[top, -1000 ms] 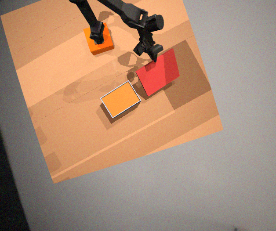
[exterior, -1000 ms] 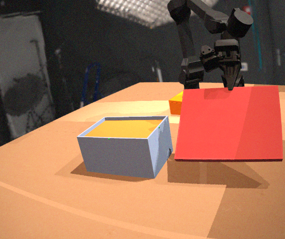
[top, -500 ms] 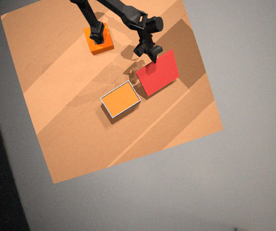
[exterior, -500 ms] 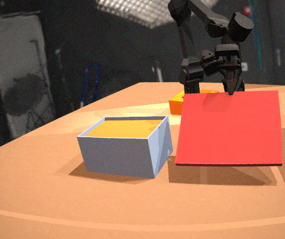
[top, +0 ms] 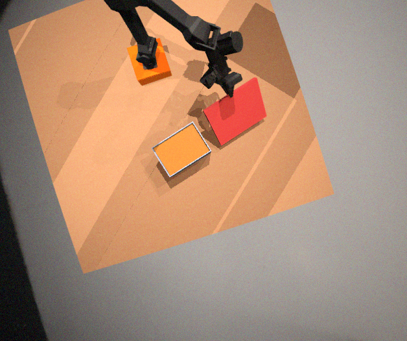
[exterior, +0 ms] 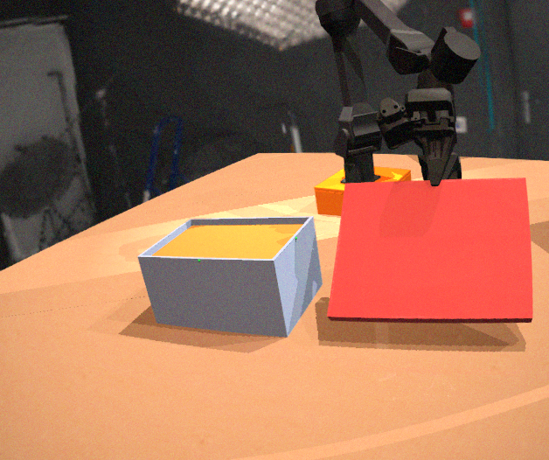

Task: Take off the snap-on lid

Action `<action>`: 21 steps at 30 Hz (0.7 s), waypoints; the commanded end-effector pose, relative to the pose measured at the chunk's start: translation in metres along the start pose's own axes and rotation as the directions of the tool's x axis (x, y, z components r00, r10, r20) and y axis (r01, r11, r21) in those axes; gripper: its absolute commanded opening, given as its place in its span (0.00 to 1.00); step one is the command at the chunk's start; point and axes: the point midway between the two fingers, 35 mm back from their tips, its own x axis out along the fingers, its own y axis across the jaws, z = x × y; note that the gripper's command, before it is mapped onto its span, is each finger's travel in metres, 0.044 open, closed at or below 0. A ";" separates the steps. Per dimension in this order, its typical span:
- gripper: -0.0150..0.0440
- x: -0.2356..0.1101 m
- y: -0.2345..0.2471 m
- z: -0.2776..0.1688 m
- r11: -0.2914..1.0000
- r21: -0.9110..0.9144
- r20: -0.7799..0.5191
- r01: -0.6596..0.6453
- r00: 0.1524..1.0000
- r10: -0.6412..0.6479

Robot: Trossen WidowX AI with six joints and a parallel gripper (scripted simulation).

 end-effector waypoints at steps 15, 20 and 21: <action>0.25 0.009 -0.011 0.000 1.000 -0.001 -0.001 -0.003 1.000 0.003; 0.25 0.012 -0.014 0.000 1.000 -0.001 -0.001 -0.003 1.000 0.003; 0.25 0.013 -0.014 0.000 1.000 -0.001 -0.001 -0.003 1.000 0.003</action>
